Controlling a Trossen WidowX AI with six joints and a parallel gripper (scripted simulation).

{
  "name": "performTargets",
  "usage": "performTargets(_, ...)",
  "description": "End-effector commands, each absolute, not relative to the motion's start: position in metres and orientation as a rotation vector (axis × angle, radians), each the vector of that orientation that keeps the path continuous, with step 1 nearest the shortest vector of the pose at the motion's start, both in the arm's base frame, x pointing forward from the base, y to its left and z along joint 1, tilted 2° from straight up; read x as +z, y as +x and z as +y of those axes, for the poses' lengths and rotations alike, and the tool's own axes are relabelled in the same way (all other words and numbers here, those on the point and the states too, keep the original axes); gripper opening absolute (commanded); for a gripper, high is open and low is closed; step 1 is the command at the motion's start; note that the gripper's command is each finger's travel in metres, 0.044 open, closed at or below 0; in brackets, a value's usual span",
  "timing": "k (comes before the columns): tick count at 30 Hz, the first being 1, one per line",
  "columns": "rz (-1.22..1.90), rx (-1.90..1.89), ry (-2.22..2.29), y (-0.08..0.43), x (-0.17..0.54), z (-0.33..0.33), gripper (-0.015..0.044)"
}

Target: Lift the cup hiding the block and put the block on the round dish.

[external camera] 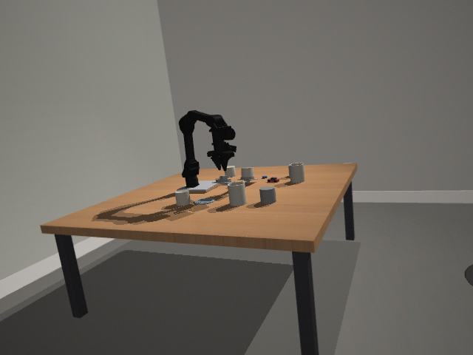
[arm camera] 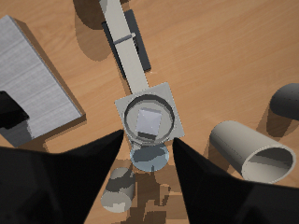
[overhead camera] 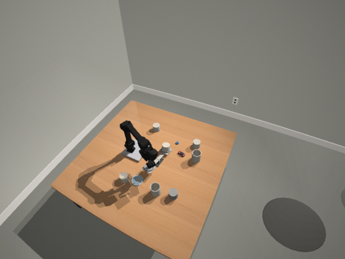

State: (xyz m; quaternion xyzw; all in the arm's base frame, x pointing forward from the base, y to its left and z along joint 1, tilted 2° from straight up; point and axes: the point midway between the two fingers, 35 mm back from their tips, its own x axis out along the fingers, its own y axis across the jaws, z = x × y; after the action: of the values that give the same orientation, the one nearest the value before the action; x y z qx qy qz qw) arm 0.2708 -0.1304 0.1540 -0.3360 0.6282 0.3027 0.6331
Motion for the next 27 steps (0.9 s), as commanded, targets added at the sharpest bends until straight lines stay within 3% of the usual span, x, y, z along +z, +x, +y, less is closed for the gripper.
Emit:
performTargets(1, 1.45, 0.667, -0.743, 0.271, 0.156, -0.129, 0.026)
performTargets(27, 1.45, 0.667, -0.743, 0.273, 0.114, -0.131, 0.026)
